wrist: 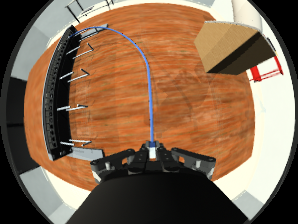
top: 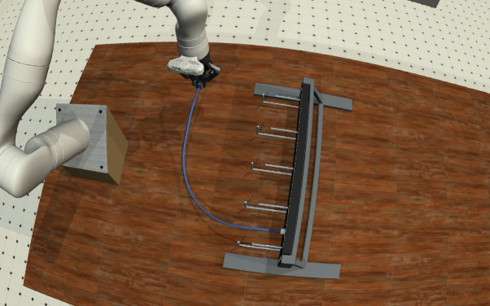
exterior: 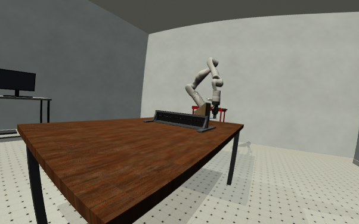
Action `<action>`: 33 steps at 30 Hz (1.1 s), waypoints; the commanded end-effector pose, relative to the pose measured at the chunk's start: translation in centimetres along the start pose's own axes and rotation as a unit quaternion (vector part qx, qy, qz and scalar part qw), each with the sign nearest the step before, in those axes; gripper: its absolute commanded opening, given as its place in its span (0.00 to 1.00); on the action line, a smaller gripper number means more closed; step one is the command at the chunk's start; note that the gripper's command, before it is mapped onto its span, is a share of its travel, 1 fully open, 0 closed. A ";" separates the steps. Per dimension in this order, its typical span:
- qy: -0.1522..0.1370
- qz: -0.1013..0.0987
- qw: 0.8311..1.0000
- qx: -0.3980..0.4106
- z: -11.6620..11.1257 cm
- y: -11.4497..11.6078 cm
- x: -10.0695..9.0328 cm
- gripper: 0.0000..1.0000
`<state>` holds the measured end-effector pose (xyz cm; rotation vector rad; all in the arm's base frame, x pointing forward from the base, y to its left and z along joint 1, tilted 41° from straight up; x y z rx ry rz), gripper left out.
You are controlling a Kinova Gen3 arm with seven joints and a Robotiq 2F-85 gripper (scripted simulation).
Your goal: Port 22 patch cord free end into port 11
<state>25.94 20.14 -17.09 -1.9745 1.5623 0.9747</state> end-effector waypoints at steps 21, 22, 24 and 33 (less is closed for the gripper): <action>-0.001 -0.001 0.995 0.099 -2.7 -2.1 -0.7 0.00; -0.001 -0.001 0.994 0.105 -2.9 -2.3 -0.7 0.00; -0.001 -0.001 0.994 0.112 -3.0 -2.4 -0.7 0.00; -0.001 -0.001 0.986 0.169 -4.6 -3.6 -1.1 0.00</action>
Point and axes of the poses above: the point where the finger pads meet when closed, its own x axis out along the fingers, its own y axis across the jaws, z = x × y, the point moved 5 cm from there along -x, back along the fingers, and after that the axes turned 14 degrees about -x, right-handed, at the moved point
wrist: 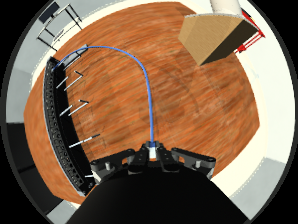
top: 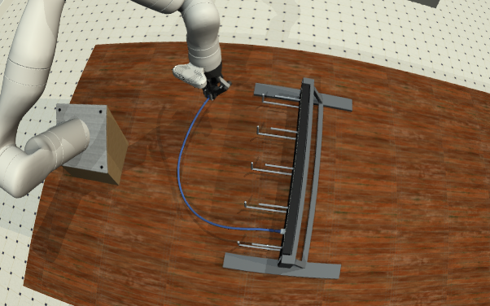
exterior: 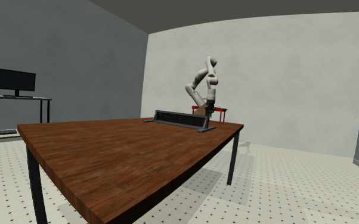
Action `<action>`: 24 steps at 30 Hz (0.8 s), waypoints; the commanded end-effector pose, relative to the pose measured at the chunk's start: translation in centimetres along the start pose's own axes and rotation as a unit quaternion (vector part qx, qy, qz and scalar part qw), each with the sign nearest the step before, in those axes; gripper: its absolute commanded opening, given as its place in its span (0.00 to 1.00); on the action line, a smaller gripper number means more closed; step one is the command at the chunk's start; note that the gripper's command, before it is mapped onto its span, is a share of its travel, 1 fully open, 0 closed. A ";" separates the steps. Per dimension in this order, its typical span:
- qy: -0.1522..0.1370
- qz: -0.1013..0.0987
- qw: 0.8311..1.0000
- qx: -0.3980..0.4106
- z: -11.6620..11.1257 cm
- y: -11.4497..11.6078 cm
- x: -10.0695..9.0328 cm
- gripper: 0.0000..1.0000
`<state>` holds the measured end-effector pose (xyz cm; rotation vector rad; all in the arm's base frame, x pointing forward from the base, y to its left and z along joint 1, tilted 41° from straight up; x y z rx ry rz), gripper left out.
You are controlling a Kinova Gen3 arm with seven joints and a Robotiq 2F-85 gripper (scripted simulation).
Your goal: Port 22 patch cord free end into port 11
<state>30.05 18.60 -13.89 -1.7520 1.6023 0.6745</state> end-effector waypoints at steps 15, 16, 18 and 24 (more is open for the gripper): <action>-0.001 0.000 0.993 0.116 -2.2 -3.4 -0.7 0.00; -0.001 0.000 0.992 0.124 -2.4 -3.7 -0.8 0.00; -0.001 0.000 0.990 0.141 -2.7 -4.2 -0.9 0.00; -0.001 0.000 0.981 0.192 -3.7 -5.6 -1.2 0.00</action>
Point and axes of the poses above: the point where the finger pads meet when closed, its own x axis out along the fingers, its own y axis across the jaws, z = x × y, the point moved 5 cm from there along -x, back along the fingers, and after that the axes turned 14 degrees about -x, right-handed, at the moved point
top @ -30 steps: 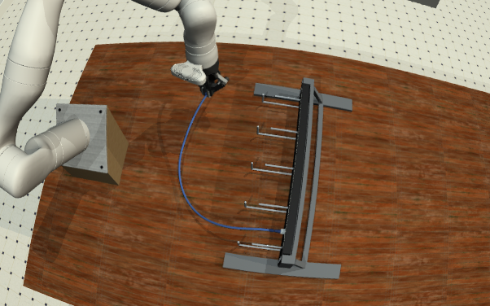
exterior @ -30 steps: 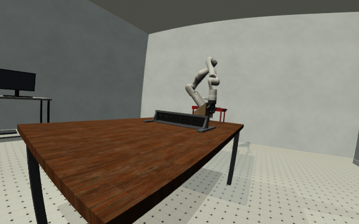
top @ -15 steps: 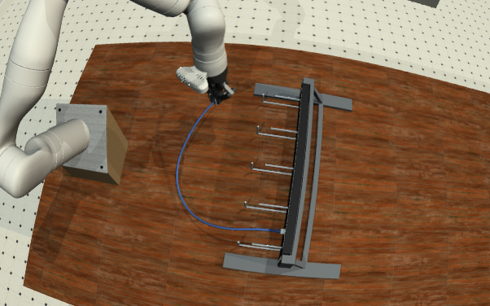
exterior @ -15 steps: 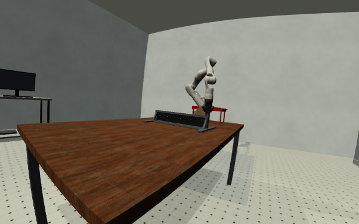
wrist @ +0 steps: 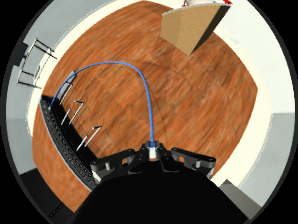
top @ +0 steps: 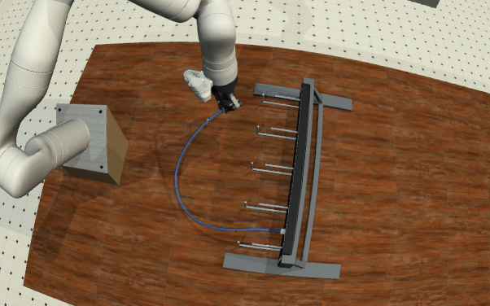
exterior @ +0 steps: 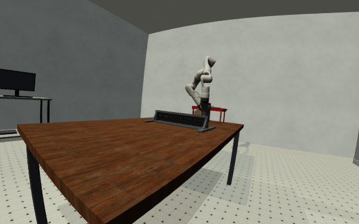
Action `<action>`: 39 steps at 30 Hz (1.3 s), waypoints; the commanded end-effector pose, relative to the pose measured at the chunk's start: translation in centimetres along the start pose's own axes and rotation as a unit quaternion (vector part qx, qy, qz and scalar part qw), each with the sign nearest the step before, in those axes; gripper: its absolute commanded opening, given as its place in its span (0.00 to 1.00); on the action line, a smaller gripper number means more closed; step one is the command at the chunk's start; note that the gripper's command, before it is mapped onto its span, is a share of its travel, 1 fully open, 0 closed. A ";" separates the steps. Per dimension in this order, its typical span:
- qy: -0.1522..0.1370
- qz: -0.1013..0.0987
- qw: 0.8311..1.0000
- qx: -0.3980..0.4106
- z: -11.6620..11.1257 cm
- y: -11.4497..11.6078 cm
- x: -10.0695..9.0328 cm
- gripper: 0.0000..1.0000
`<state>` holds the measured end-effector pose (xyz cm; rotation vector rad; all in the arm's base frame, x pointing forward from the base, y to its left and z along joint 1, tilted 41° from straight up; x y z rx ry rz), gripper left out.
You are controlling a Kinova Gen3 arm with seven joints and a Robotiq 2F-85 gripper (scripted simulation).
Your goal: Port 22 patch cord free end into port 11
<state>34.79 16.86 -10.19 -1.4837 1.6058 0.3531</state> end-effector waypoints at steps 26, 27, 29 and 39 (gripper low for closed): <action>-0.001 0.000 0.982 0.190 -1.5 -6.5 -1.1 0.00; -0.001 0.000 0.980 0.197 -1.5 -6.8 -1.1 0.00; -0.001 0.000 0.978 0.211 -1.6 -7.2 -1.2 0.00; -0.001 0.000 0.965 0.261 -2.0 -9.0 -1.5 0.00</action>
Point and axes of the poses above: the point where the finger pads meet when closed, its own x axis out along the fingers, its own y axis across the jaws, z = x × y, the point moved 5 cm from there along -x, back along the fingers, and after that the axes turned 14 degrees about -x, right-handed, at the moved point
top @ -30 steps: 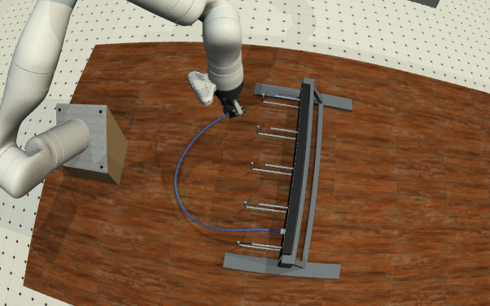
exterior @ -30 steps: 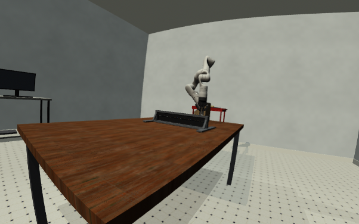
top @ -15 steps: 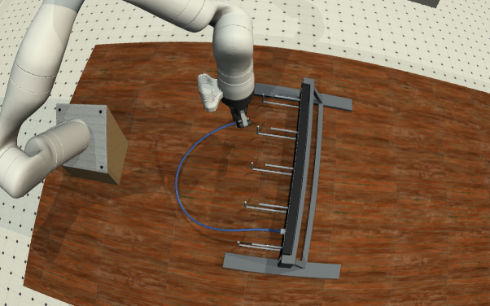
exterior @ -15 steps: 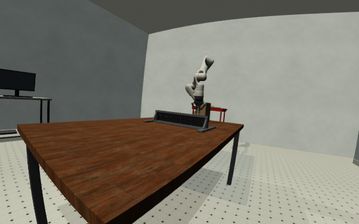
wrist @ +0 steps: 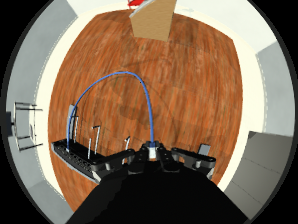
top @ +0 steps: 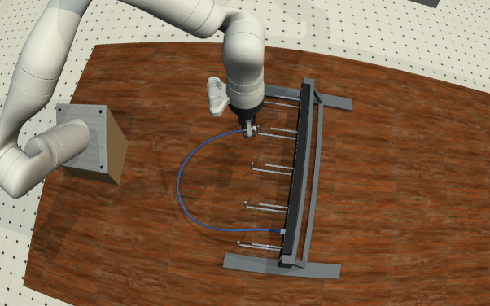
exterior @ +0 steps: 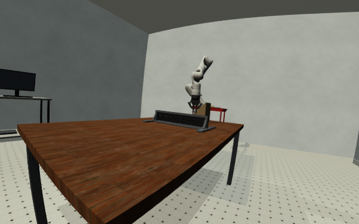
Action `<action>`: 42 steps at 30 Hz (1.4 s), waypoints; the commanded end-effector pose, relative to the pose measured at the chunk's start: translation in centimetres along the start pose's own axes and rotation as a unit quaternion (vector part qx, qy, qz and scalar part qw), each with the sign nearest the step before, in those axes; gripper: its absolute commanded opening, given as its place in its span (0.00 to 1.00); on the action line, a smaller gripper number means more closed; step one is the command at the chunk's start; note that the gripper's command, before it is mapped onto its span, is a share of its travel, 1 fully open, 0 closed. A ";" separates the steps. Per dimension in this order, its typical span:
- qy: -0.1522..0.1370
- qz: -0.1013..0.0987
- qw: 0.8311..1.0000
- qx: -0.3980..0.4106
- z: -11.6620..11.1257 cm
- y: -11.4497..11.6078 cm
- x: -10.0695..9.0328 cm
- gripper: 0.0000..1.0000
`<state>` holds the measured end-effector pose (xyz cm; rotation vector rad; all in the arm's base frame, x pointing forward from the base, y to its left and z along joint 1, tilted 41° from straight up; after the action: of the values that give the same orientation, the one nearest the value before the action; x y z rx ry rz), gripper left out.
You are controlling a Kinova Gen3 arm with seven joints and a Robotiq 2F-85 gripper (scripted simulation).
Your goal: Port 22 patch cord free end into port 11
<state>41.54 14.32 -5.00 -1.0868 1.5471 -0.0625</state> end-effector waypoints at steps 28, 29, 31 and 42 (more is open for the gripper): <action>-0.001 0.000 0.993 0.119 1.2 -4.0 -0.7 0.00; -0.001 0.000 0.993 0.121 1.2 -4.1 -0.7 0.00; -0.001 0.000 0.993 0.121 1.2 -4.1 -0.7 0.00; -0.001 0.000 0.990 0.141 1.4 -4.8 -0.8 0.00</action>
<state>45.28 12.87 -2.17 -0.8667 1.4867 -0.2710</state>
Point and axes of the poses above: the point where the finger pads meet when closed, its own x axis out along the fingers, its own y axis across the jaws, z = x × y, the point moved 5 cm from there along -x, back along the fingers, and after that the axes turned 14 degrees about -x, right-handed, at the moved point
